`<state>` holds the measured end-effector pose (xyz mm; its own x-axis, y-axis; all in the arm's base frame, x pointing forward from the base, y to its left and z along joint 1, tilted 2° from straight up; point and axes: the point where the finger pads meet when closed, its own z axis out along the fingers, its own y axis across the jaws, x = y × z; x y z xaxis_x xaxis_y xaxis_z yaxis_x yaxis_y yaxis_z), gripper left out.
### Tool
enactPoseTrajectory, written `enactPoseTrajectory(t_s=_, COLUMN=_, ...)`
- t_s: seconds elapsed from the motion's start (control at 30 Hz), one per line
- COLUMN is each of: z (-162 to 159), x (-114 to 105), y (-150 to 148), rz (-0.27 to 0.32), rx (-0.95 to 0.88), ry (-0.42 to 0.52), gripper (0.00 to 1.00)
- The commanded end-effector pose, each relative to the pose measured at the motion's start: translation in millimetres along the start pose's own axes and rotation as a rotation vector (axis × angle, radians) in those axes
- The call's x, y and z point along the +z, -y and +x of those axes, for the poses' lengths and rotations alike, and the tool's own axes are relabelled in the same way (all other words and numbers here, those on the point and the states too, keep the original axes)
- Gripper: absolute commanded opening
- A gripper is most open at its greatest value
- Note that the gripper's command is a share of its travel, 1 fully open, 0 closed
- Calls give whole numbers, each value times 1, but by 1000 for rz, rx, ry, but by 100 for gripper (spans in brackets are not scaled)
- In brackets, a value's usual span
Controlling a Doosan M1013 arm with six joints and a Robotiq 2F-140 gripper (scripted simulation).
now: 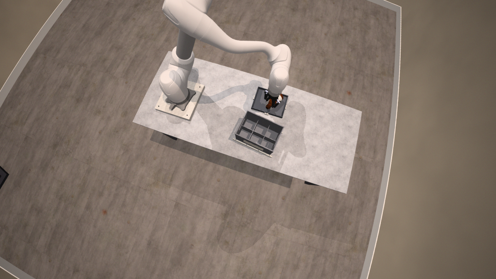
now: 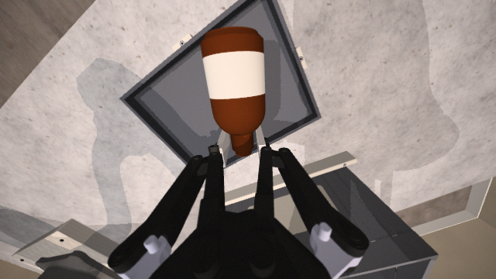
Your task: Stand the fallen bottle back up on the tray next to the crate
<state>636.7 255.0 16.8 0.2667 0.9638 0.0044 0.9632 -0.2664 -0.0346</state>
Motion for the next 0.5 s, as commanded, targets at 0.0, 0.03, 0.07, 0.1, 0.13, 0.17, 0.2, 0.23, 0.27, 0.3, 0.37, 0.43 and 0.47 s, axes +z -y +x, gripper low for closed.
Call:
enactPoseTrajectory(t_s=0.0, z=2, x=-6, y=1, rz=3, rx=4, ry=-4, gripper=10)
enactPoseTrajectory(t_s=0.03, z=2, x=-7, y=1, rz=3, rx=4, ry=-4, gripper=10)
enactPoseTrajectory(t_s=0.07, z=2, x=-8, y=1, rz=3, rx=4, ry=-4, gripper=10)
enactPoseTrajectory(t_s=0.1, z=2, x=-9, y=1, rz=3, rx=4, ry=-4, gripper=10)
enactPoseTrajectory(t_s=0.13, z=2, x=-10, y=1, rz=3, rx=4, ry=-4, gripper=10)
enactPoseTrajectory(t_s=0.17, z=2, x=-12, y=1, rz=3, rx=4, ry=-4, gripper=10)
enactPoseTrajectory(t_s=0.2, z=2, x=-13, y=1, rz=3, rx=4, ry=-4, gripper=10)
enactPoseTrajectory(t_s=0.23, z=2, x=-14, y=1, rz=3, rx=4, ry=-4, gripper=10)
enactPoseTrajectory(t_s=0.27, z=2, x=-14, y=1, rz=3, rx=4, ry=-4, gripper=10)
enactPoseTrajectory(t_s=0.3, z=2, x=-14, y=1, rz=3, rx=4, ry=-4, gripper=10)
enactPoseTrajectory(t_s=0.37, z=2, x=-16, y=1, rz=3, rx=4, ry=-4, gripper=10)
enactPoseTrajectory(t_s=0.43, z=2, x=-19, y=1, rz=3, rx=4, ry=-4, gripper=10)
enactPoseTrajectory(t_s=0.47, z=2, x=-21, y=1, rz=3, rx=4, ry=-4, gripper=10)
